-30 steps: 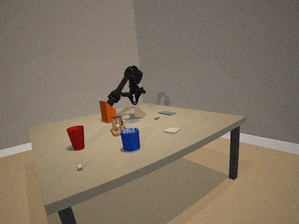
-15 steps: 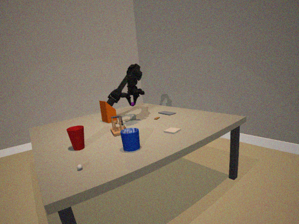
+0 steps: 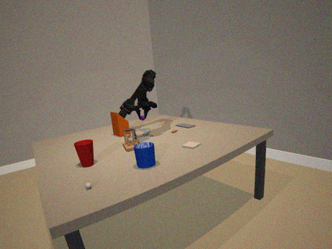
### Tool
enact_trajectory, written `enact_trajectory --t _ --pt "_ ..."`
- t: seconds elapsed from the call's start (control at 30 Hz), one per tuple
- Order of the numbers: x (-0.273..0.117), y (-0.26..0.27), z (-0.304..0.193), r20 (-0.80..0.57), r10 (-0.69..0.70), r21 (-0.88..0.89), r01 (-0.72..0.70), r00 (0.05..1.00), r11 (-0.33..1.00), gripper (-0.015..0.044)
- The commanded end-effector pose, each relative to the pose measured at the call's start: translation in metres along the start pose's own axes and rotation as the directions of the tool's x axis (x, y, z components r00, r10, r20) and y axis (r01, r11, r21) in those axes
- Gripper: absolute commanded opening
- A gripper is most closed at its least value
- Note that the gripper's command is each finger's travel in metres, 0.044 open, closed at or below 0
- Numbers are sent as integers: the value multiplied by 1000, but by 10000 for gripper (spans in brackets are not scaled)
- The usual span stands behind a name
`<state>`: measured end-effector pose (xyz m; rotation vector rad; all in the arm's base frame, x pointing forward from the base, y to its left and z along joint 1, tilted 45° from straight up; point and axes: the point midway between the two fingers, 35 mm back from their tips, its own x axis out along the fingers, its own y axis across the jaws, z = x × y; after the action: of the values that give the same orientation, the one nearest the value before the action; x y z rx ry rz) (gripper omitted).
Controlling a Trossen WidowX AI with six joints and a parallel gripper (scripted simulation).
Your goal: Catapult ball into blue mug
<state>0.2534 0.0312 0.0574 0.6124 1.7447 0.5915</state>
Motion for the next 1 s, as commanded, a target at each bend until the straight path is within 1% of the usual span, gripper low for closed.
enact_trajectory --t 0.0,0.43,0.97 --pt "-1 -14 8 -17 -2 12 2 1000 1000 0" --pt "10 -61 24 -92 18 64 -12 996 998 0" --pt "32 -123 32 -180 66 119 -45 981 992 0"
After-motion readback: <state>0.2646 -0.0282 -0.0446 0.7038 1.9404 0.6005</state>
